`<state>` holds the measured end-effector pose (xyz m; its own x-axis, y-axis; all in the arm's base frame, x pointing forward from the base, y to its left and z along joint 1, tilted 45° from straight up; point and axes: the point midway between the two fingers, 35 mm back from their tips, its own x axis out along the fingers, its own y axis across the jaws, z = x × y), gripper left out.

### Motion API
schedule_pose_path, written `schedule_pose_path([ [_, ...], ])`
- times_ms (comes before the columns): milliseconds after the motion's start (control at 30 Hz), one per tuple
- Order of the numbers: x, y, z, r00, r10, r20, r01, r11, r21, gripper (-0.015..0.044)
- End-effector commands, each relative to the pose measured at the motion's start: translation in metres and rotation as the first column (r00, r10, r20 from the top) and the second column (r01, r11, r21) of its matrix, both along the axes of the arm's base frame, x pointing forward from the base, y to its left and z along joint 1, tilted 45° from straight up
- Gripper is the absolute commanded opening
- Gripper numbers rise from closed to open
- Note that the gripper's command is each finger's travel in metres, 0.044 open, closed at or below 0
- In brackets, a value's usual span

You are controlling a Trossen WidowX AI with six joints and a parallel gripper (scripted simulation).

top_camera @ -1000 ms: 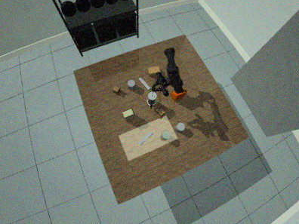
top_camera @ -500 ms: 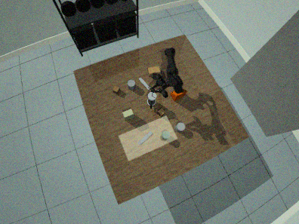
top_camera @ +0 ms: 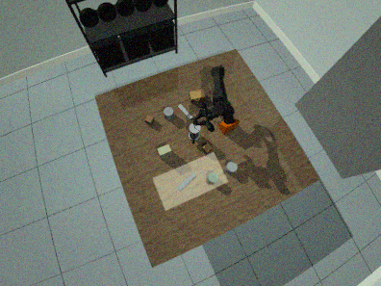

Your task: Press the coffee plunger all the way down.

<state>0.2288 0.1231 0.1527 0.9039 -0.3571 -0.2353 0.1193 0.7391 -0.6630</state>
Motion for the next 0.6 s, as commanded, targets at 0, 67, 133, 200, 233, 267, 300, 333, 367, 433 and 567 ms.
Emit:
schedule_pose_path([
  [0,0.0,-0.011,-0.017,0.999,-0.007,-0.041,0.006,1.0,-0.018,0.0128],
  [67,0.001,-0.014,-0.02,0.999,-0.006,-0.04,0.006,1.0,-0.018,0.0128],
  [133,0.001,-0.016,-0.022,0.999,-0.006,-0.04,0.005,1.0,-0.018,0.0128],
  [200,0.002,-0.018,-0.025,0.999,-0.005,-0.04,0.005,1.0,-0.018,0.0128],
  [233,0.002,-0.019,-0.026,0.999,-0.005,-0.039,0.004,1.0,-0.018,0.0128],
  [267,0.003,-0.02,-0.027,0.999,-0.005,-0.039,0.004,1.0,-0.018,0.0128],
  [300,0.003,-0.021,-0.029,0.999,-0.004,-0.038,0.004,1.0,-0.018,0.0128],
  [333,0.003,-0.022,-0.03,0.999,-0.004,-0.038,0.003,1.0,-0.018,0.0128],
  [367,0.004,-0.023,-0.031,0.999,-0.004,-0.037,0.003,1.0,-0.019,0.0128],
  [433,0.004,-0.026,-0.033,0.999,-0.003,-0.035,0.002,1.0,-0.019,0.0128],
  [567,0.006,-0.03,-0.038,1.0,-0.001,-0.031,0.0,1.0,-0.021,0.0128],
])
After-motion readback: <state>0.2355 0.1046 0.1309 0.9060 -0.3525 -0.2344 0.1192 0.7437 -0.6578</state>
